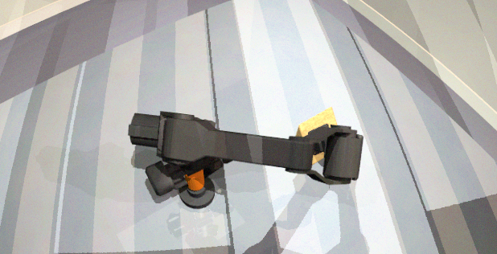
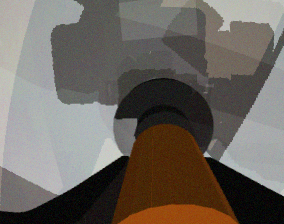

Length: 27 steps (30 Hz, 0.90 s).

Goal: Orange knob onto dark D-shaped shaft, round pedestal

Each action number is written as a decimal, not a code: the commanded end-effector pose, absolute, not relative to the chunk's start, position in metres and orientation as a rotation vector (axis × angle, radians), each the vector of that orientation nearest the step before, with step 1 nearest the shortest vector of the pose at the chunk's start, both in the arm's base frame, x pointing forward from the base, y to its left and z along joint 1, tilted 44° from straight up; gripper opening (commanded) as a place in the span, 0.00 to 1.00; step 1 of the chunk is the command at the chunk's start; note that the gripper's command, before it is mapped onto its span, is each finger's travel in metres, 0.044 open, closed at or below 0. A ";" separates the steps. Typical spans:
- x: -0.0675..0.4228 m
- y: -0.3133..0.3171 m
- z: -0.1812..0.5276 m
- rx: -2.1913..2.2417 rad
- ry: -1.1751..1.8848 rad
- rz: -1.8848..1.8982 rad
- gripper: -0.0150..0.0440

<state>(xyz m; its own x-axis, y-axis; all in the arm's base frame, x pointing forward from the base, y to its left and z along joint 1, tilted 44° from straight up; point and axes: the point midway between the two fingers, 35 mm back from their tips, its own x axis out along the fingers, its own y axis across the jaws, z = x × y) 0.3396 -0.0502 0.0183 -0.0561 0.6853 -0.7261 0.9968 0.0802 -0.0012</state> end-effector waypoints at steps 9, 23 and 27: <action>0.339 -0.055 0.021 1.700 1.793 -0.772 0.25; 0.339 -0.051 0.017 1.799 1.773 -0.933 0.25; 0.339 -0.049 0.015 1.798 1.773 -0.932 0.25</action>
<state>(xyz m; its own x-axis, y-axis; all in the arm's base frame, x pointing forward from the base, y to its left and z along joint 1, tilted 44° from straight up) 0.3389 -0.0486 0.0155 -0.0594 0.6864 -0.7248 0.9872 -0.0674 -0.1447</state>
